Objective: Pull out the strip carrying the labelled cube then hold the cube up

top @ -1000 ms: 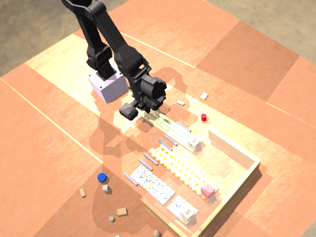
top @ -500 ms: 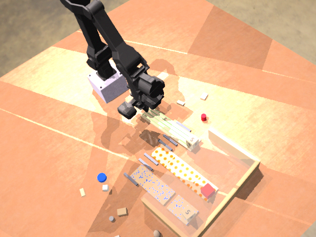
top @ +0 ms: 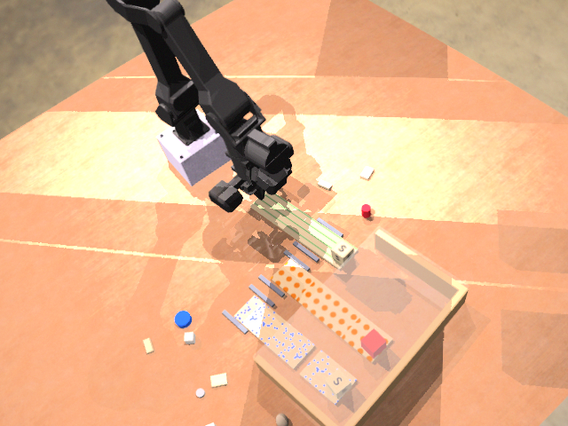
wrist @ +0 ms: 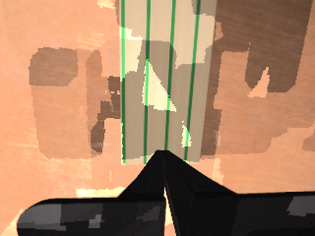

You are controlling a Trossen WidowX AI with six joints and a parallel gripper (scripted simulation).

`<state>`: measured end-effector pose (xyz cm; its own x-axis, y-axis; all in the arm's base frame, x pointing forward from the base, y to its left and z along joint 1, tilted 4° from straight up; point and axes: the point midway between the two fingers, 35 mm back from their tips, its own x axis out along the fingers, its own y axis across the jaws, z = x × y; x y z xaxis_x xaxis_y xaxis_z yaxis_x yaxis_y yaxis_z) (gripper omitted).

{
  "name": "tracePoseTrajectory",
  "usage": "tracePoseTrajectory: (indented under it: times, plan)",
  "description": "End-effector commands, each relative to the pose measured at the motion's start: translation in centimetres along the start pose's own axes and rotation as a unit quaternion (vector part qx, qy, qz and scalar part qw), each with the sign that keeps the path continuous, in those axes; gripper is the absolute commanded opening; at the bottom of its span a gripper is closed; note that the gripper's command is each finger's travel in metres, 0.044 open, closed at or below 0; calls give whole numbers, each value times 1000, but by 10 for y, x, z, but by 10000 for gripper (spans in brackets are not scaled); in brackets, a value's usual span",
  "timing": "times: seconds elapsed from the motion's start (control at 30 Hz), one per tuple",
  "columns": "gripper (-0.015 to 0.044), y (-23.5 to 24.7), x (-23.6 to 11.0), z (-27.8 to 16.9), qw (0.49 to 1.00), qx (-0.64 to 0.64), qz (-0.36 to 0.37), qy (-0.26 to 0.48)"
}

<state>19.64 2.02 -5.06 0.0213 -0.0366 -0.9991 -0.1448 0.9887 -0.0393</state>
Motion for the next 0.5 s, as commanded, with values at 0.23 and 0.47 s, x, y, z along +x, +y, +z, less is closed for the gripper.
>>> tracePoseTrajectory:
  times: [0.23, 0.47]
  plan:
    - [0, 1, 6, -22, 1000, 1, 2, 25]
    - [0, 1, 6, -25, 1000, 1, 2, 25]
